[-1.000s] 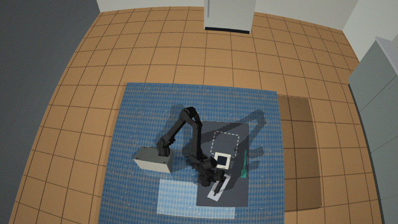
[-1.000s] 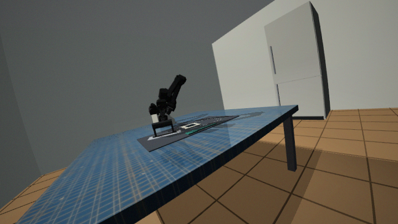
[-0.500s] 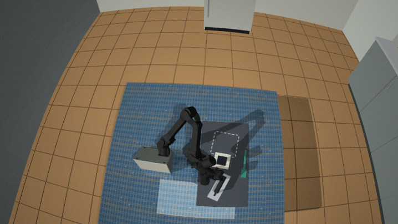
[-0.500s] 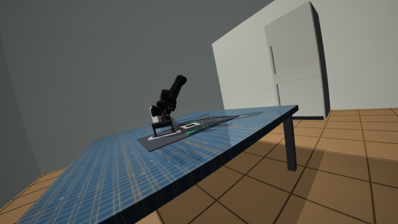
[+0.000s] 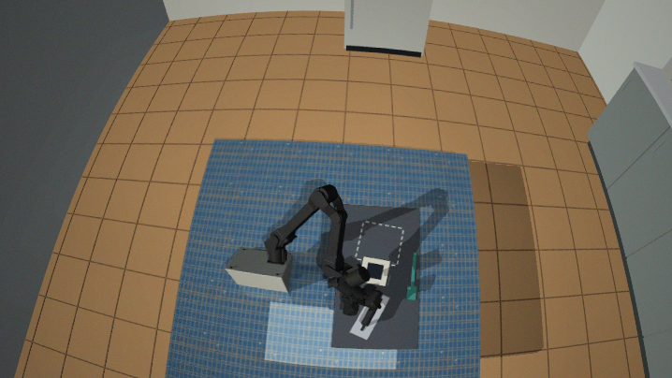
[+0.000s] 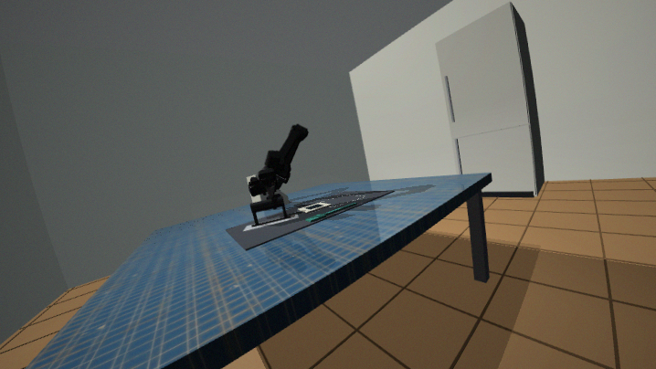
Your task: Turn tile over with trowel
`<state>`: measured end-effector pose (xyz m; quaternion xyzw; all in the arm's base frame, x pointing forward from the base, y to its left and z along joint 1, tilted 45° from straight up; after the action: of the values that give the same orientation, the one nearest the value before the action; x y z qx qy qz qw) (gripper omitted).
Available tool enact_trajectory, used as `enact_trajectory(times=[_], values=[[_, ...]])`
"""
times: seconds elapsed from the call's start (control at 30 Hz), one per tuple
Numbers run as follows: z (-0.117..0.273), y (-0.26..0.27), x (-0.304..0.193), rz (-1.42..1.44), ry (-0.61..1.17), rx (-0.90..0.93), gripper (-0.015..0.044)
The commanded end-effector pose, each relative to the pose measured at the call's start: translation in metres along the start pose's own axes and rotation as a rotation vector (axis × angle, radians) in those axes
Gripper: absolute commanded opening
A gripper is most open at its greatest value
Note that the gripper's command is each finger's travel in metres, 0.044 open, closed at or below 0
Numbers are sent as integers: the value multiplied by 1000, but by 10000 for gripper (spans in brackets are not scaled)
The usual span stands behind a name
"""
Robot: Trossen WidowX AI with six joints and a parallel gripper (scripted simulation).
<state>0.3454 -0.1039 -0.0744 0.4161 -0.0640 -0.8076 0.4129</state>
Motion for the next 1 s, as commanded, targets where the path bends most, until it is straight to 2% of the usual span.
enact_trajectory(times=[0.0, 0.53, 0.73, 0.97], values=[[-7, 0, 1, -4, -3, 2, 300], [-31, -1, 1, -6, -1, 3, 300], [-31, -1, 1, -6, -1, 3, 142], [-31, -1, 1, -6, -1, 3, 96]])
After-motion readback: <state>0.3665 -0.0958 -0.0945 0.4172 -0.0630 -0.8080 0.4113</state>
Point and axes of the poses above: the point midway between the two fingers, 35 mm back from their tips, its own z axis back along the fingers, its own y axis across the jaws, x = y × z, the point moved 3 cm from there along z, back along the fingers, and after that the axes turned 5 degrees about z, right-handed, at the moved point
